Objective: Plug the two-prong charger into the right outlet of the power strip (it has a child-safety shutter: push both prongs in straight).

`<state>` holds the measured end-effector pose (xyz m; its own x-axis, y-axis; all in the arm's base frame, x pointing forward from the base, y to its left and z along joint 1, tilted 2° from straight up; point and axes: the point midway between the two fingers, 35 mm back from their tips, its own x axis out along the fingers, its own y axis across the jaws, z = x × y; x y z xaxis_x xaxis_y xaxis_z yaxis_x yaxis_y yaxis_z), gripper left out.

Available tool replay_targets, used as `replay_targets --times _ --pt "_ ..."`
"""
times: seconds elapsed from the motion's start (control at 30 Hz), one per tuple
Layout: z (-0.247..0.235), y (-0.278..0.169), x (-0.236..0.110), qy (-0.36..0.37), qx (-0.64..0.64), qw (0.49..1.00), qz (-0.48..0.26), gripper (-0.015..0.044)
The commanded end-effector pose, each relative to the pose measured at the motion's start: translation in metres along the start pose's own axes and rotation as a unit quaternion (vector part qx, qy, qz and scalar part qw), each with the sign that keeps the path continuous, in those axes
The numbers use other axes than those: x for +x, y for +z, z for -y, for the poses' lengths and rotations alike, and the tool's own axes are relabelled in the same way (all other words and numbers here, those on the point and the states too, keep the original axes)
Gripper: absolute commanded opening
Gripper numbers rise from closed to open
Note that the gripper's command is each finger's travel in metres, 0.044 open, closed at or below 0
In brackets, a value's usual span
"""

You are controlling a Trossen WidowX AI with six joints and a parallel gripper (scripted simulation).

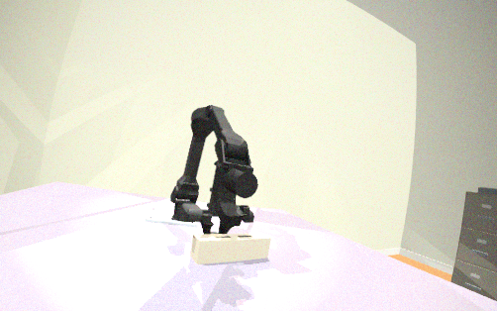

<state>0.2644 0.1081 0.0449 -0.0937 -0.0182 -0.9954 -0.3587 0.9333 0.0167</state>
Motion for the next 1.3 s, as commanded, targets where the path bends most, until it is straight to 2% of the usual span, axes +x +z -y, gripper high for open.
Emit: replay_targets --times 0.0,0.27,0.83,1.27 --pt "0.0 0.0 0.0 0.0 0.0 1.0 0.0 0.0" --pt "0.0 0.0 0.0 0.0 0.0 1.0 0.0 0.0" --pt "0.0 -0.0001 0.0 0.0 0.0 1.0 0.0 0.044" --pt "0.0 -0.0038 0.0003 0.0 0.0 1.0 0.004 0.044"
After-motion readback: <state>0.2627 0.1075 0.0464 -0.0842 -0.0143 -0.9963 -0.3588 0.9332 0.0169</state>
